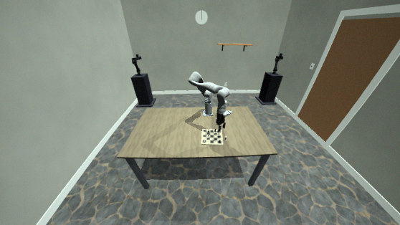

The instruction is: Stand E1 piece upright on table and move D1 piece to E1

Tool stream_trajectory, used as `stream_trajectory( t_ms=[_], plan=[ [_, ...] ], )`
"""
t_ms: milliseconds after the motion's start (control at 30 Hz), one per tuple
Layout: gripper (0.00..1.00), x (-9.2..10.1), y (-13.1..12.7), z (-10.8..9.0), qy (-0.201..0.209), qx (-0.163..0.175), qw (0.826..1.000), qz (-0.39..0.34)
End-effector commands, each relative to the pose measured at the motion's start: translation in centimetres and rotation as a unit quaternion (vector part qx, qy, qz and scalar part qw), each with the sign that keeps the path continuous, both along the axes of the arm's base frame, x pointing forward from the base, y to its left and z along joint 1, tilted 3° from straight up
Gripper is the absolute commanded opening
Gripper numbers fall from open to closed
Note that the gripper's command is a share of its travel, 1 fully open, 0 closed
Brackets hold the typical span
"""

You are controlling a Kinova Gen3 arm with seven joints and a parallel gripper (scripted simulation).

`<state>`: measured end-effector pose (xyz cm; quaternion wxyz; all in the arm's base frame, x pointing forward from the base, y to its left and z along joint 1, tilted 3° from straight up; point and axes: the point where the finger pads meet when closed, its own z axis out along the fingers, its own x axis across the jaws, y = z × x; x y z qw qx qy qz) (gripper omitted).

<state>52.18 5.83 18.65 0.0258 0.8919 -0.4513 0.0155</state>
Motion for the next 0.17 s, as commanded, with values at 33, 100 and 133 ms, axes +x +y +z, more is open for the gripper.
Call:
stream_trajectory(
  t_ms=[33, 100, 133],
  plan=[
    [1.0, -0.18, -0.01, 0.33, 0.001, -0.001, 1.0, 0.005],
    [1.0, -0.18, -0.01, 0.33, 0.001, -0.001, 1.0, 0.005],
    [1.0, -0.18, -0.01, 0.33, 0.001, -0.001, 1.0, 0.005]
  ],
)
